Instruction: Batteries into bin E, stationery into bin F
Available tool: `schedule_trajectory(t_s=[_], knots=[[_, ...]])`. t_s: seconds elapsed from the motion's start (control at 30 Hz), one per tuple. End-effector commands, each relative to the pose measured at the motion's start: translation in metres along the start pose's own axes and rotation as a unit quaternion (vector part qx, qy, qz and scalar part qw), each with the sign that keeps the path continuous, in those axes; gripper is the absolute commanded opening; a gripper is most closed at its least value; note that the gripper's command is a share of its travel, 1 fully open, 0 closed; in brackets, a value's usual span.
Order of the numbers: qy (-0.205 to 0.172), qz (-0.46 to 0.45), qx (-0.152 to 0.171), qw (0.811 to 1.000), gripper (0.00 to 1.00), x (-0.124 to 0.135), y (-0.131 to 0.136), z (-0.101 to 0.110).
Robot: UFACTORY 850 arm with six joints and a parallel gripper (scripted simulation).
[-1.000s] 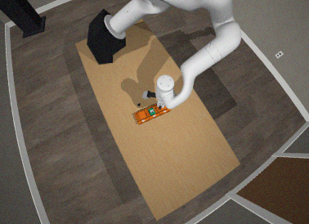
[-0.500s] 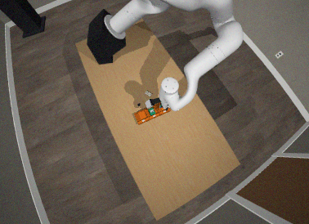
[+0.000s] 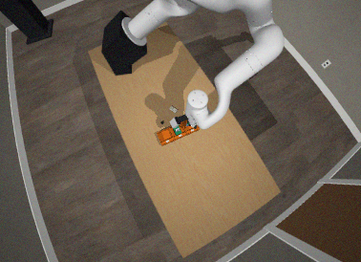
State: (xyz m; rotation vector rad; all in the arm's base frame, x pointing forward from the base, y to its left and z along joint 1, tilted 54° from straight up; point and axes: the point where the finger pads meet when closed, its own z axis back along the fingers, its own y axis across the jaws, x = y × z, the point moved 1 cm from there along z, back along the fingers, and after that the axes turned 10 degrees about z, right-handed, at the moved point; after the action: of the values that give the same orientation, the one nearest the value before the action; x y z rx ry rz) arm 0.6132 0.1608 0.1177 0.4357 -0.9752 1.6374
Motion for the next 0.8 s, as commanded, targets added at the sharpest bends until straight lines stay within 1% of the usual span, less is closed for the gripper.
schedule_trajectory(t_s=[0.0, 0.1, 0.43, 0.77], knots=[[0.000, 0.000, -0.001, 1.000, 0.00, 0.000, -0.001, -0.003], [0.000, 0.000, -0.001, 1.000, 0.00, 0.000, -0.001, -0.005], [0.000, 0.000, -0.001, 1.000, 0.00, 0.000, -0.001, -0.024], [0.000, 0.000, -0.001, 1.000, 0.00, 0.000, -0.001, -0.024]])
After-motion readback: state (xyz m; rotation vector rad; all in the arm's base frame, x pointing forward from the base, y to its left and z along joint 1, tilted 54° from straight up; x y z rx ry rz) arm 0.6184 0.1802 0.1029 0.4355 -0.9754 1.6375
